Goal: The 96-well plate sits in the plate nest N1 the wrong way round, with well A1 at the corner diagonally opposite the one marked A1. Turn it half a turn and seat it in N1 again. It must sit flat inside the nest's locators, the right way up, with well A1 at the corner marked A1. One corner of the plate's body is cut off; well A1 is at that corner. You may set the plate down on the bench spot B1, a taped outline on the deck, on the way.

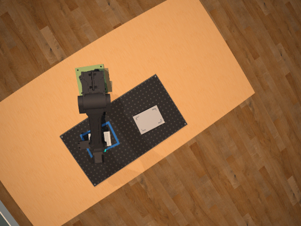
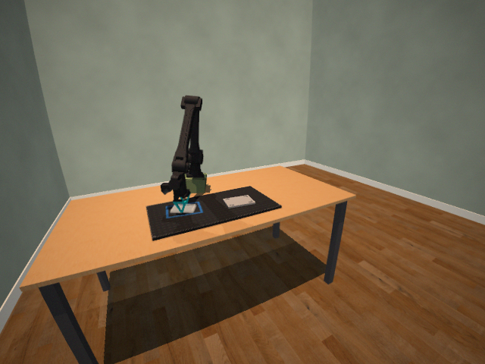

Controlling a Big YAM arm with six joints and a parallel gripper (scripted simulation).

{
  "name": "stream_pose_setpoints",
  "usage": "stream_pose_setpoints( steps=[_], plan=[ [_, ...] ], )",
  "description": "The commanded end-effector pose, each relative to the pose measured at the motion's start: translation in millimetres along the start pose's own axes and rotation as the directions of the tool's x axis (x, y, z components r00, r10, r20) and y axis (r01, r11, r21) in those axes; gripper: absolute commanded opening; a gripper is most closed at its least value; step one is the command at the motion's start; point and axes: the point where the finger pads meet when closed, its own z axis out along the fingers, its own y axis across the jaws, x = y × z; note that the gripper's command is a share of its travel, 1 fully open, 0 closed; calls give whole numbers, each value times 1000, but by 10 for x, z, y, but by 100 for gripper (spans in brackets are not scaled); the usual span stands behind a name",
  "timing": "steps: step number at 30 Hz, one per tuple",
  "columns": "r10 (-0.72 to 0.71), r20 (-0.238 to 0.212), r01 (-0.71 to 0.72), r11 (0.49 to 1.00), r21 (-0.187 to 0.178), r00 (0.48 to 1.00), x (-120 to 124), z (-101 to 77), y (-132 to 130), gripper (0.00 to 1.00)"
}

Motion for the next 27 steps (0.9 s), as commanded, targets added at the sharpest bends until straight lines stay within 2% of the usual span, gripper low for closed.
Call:
stream_pose_setpoints(
  steps=[1,21,22,27],
  plan=[
    [-2,2,2,1000,-30,1000,-2,-55,126,0],
    [1,2,-1,999,-35,1000,1,-73,107,0],
    [2,1,-2,1000,-31,1000,-2,-135,102,0],
    [-3,3,3,998,-55,1000,-33,-279,227,0]
  ],
)
